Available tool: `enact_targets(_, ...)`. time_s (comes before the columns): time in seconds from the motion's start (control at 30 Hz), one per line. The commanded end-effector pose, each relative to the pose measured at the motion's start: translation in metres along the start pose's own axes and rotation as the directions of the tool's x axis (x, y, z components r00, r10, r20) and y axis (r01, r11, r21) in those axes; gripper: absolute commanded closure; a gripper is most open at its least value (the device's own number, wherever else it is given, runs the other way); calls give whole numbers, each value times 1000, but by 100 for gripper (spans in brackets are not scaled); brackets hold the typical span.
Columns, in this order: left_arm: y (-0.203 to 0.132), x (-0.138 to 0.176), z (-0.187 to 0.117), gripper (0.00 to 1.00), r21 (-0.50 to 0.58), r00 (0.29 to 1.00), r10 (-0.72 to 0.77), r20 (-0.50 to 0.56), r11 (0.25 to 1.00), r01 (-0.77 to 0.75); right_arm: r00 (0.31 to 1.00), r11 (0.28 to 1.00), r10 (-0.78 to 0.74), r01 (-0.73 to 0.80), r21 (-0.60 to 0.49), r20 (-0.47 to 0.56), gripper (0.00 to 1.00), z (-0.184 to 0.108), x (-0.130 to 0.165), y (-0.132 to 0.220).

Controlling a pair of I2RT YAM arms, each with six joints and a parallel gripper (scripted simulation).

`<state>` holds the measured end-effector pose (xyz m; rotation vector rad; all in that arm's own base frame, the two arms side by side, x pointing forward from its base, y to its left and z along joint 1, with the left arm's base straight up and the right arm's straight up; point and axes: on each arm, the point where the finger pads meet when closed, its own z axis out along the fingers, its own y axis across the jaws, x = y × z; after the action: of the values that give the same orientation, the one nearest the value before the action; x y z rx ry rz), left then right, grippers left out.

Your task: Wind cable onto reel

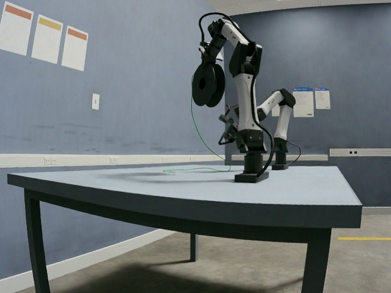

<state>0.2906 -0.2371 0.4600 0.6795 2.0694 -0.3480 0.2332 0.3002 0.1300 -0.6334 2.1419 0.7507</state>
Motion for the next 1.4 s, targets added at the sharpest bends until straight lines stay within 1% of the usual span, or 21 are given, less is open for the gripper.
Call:
enact_targets(0.0,-3,-20,-8,100,8,997,-18,81,1000,17,998,1000,7,-7,-14,57,20,5,-22,8)
enact_targets(0.2,-3,-20,-8,100,8,997,-18,81,1000,17,998,1000,7,-6,-15,56,20,12,-23,9)
enact_targets(0.63,-3,-20,-8,100,8,997,-18,81,1000,17,999,1000,8,-7,-18,52,20,48,-26,12)
enact_targets(0.7,-3,-20,-8,100,8,997,-18,81,1000,17,999,1000,8,-7,-18,52,20,48,-26,12)
enact_targets(1.1,-3,-20,-8,100,8,997,-18,81,1000,17,999,1000,8,-7,-14,50,20,79,-25,12)
enact_targets(1.37,-3,-20,-8,100,8,997,-18,81,1000,17,999,1000,8,-7,-13,49,20,88,-26,12)
